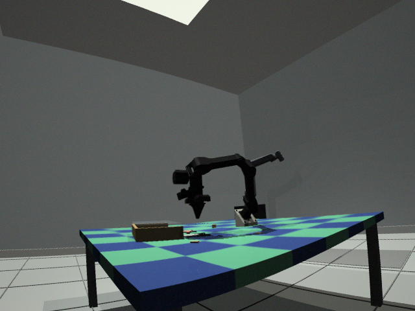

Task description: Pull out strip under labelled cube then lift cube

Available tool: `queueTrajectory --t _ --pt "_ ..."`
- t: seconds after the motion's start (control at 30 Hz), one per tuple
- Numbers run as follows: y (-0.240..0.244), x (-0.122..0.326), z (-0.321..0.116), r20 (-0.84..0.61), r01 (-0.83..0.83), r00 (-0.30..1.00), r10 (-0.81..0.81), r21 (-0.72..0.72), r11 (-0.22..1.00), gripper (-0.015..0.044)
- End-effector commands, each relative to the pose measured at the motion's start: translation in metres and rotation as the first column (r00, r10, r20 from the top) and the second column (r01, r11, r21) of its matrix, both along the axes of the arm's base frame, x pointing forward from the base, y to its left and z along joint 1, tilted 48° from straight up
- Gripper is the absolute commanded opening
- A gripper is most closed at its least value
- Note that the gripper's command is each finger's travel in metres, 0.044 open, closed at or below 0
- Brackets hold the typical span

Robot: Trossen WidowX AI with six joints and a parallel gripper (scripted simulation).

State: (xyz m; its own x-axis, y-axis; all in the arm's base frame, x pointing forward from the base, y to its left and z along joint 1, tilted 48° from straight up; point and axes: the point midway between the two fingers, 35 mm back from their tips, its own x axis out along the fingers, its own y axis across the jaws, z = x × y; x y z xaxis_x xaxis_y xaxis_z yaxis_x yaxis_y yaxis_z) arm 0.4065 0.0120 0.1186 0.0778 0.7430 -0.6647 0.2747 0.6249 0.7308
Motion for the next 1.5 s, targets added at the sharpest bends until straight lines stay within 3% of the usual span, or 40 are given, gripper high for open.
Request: queueTrajectory --t 0.0,1.47 --pt "0.001 0.001 -0.001 -0.011 -0.008 1.000 0.008 -0.006 1.000 0.0000" --pt "0.051 0.008 -0.046 -0.010 -0.008 1.000 0.008 -0.004 1.000 0.0000"
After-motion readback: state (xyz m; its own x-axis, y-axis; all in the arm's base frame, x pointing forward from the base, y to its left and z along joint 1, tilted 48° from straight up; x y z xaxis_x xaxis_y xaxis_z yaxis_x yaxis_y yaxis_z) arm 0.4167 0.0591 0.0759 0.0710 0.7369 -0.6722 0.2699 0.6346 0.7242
